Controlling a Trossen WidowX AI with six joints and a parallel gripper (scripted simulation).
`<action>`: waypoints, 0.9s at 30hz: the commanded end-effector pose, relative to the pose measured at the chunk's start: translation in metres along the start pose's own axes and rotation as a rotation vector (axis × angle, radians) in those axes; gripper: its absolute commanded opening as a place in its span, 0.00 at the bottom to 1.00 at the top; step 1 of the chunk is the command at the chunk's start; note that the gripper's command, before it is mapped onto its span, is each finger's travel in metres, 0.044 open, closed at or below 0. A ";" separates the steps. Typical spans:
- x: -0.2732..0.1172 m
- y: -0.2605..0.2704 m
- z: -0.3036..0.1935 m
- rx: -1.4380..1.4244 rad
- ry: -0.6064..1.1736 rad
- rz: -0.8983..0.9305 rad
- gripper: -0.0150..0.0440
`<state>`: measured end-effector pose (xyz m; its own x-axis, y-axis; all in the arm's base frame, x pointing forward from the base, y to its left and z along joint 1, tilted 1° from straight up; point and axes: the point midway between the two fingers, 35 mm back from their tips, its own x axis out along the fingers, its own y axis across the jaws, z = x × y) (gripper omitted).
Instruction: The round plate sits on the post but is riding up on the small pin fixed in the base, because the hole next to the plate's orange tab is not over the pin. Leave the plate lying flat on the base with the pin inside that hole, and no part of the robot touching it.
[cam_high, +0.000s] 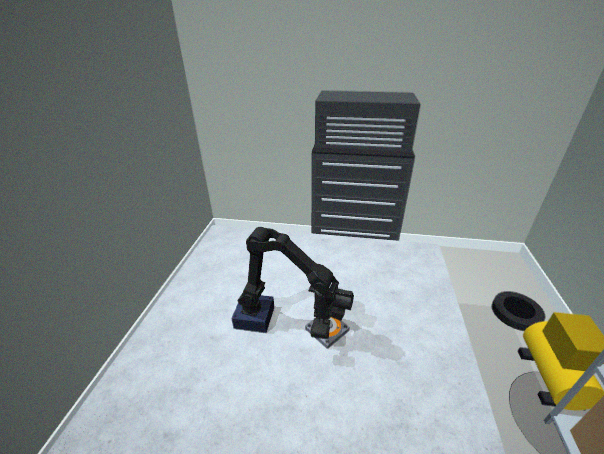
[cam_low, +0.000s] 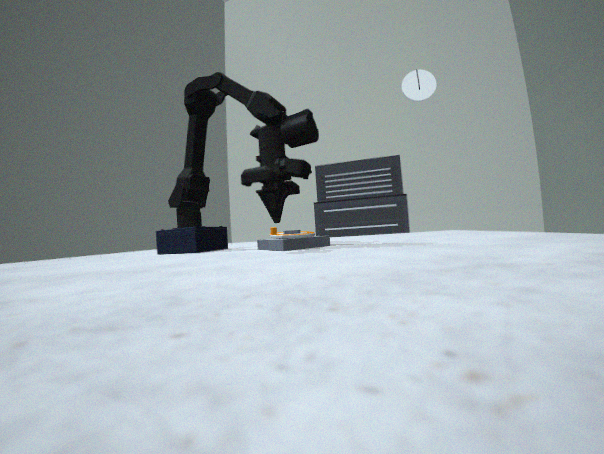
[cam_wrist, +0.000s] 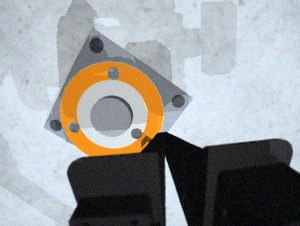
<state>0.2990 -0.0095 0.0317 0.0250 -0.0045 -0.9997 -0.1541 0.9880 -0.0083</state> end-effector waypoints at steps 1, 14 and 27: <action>0.016 0.000 -0.003 0.006 0.010 -0.004 0.25; 0.017 0.004 -0.013 0.006 0.011 -0.003 0.25; 0.018 0.017 -0.027 0.006 0.012 -0.002 0.25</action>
<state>0.2756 0.0001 0.0147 0.0186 -0.0106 -0.9998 -0.1511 0.9884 -0.0133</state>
